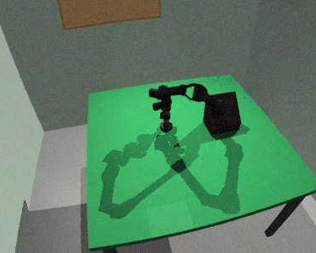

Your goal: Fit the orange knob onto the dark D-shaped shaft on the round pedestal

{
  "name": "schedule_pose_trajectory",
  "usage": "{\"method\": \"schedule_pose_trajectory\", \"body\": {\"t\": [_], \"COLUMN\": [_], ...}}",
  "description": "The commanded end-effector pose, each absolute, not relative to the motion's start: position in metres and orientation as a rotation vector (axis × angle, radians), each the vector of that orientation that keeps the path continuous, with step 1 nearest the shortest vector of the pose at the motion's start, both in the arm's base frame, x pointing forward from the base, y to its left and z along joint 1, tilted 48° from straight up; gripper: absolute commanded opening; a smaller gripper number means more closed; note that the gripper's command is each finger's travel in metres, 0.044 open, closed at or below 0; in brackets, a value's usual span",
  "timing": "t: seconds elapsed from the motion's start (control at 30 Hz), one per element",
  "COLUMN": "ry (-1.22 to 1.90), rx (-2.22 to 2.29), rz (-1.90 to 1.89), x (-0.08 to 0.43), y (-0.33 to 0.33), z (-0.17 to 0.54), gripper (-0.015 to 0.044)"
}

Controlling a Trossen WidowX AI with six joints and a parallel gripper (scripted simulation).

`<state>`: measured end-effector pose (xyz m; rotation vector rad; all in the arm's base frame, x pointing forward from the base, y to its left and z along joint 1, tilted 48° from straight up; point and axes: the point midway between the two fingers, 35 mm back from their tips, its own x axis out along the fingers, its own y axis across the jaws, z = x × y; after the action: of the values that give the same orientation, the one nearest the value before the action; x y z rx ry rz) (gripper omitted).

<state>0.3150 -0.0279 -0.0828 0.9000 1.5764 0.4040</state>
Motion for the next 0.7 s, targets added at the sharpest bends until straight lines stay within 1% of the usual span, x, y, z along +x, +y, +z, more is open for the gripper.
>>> {"method": "schedule_pose_trajectory", "body": {"t": [0.0, 0.67], "ry": [1.612, 1.62], "rx": [0.979, 1.001], "rz": [0.319, 0.297], "x": [0.3171, 0.314], "y": [-0.028, -0.0247], "z": [-0.0836, -0.0853], "gripper": [0.0, 0.0]}}
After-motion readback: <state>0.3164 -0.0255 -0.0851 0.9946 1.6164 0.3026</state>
